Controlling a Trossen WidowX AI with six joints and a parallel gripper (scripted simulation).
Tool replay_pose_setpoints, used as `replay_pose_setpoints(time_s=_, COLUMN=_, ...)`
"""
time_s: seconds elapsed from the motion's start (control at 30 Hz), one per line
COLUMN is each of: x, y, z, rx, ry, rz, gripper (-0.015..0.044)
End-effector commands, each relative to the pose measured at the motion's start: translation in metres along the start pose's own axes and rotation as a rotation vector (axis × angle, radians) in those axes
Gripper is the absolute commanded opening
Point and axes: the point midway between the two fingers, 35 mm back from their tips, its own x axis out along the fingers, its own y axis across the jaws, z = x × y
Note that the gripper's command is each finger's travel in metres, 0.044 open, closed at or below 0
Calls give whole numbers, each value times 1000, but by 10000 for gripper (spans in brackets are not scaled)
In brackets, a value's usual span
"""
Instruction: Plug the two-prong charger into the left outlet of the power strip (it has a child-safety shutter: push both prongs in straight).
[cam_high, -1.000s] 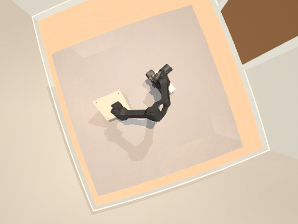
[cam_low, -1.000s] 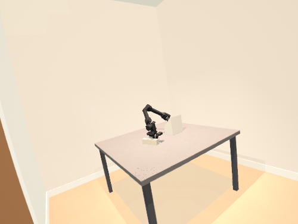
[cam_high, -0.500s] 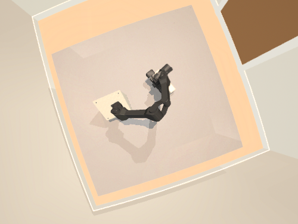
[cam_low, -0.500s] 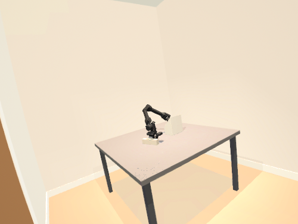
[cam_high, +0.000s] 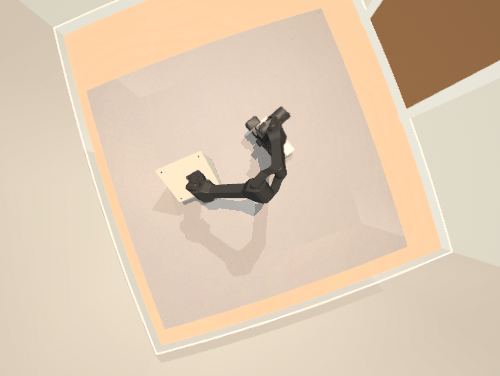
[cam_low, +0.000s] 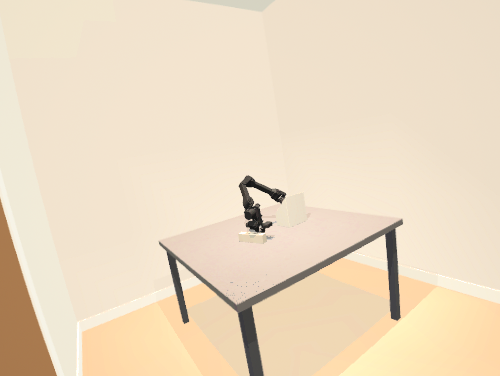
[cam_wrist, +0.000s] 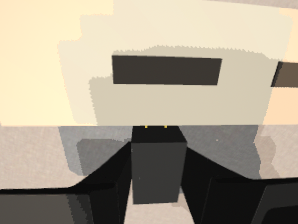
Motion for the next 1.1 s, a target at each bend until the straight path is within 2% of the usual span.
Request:
replay_pose_setpoints(time_s=0.0, x=0, y=-1, z=3, rx=-4, ry=-2, rz=-5, gripper=0)
replay_pose_setpoints(time_s=1.07, x=-1, y=-1, z=10, rx=-4, ry=-2, rz=-5, gripper=0)
